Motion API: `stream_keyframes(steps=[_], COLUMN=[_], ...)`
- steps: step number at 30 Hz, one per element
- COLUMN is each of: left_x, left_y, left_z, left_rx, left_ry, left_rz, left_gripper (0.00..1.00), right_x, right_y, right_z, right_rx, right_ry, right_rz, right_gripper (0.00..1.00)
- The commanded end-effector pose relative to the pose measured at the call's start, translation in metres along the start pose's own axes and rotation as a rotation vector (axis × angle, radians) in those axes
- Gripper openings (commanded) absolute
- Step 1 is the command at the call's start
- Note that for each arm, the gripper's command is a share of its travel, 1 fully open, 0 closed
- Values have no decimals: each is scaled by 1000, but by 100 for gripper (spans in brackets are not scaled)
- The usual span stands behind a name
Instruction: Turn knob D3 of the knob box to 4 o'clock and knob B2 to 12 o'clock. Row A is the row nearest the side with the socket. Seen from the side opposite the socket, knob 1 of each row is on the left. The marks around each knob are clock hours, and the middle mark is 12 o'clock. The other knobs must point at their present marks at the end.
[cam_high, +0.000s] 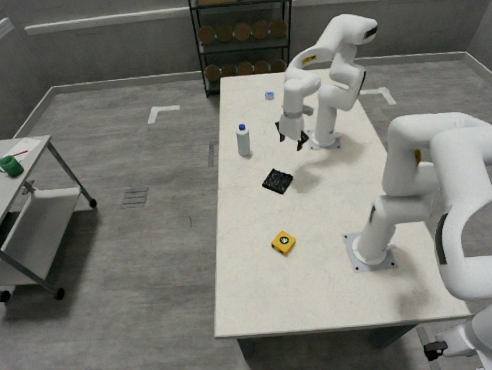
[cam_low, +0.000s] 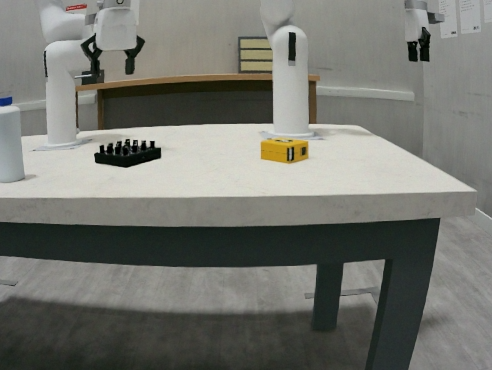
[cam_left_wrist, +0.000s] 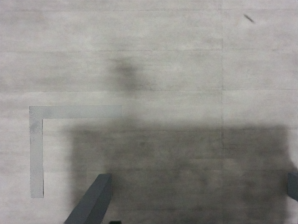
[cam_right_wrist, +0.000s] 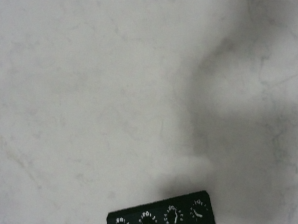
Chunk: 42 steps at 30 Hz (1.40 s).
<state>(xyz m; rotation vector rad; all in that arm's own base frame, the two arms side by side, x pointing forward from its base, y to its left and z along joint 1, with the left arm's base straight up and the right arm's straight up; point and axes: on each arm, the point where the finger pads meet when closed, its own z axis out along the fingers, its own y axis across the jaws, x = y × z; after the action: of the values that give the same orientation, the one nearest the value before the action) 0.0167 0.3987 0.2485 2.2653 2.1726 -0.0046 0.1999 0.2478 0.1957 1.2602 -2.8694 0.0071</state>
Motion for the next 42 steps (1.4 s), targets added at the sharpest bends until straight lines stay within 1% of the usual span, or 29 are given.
stream_keyframes(steps=[1,6,11,42], left_x=[1,1,1,1], left_y=[0,0,0,0], left_z=[-2,-2,-2,-2], left_rx=[0,0,0,0], left_ry=[4,4,4,4], left_rz=[0,0,0,0], left_gripper=[100,100,100,100], right_x=[39,70,84,86], right_y=[-6,-10,-12,-12], right_z=[-5,-5,-5,-5], right_rx=[-1,-1,-1,-1], right_ry=[-12,-12,-12,-12], right_rz=[0,0,0,0], right_gripper=[100,100,100,100])
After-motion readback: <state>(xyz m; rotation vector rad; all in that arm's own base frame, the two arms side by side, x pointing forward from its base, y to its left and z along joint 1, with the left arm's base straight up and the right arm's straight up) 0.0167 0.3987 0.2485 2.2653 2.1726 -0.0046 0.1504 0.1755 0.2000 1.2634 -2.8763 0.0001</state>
